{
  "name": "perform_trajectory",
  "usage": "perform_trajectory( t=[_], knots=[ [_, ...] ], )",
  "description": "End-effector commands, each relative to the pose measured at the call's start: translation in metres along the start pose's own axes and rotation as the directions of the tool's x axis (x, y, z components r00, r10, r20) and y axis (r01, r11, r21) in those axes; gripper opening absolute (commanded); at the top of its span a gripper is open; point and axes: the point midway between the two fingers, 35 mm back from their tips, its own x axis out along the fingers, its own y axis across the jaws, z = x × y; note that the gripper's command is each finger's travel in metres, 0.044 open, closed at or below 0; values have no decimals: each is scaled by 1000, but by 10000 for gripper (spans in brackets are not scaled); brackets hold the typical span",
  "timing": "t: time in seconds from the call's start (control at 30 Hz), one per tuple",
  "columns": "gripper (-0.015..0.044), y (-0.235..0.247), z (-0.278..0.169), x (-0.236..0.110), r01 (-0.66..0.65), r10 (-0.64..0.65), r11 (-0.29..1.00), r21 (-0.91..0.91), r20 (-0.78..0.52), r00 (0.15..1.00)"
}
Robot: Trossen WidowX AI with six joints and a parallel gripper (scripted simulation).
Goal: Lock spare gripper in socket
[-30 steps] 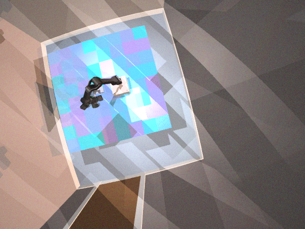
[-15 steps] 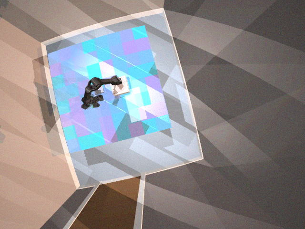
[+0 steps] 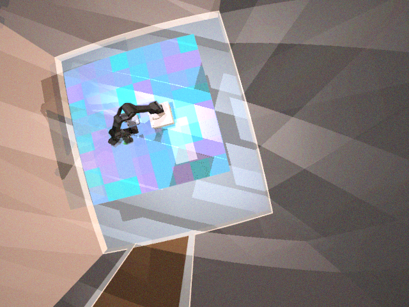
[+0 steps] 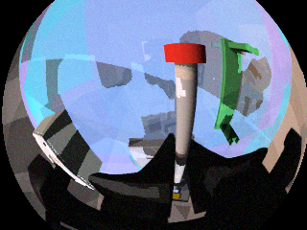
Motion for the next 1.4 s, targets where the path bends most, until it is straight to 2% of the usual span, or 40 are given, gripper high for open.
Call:
perform_trajectory(
  t=[0.0,1.37],
  knots=[
    [0,0,-3,0,3,-3,1000,-4,3,1000],
    [0,-2,-30,7,-10,10,1000,-3,7,1000]
  ],
)
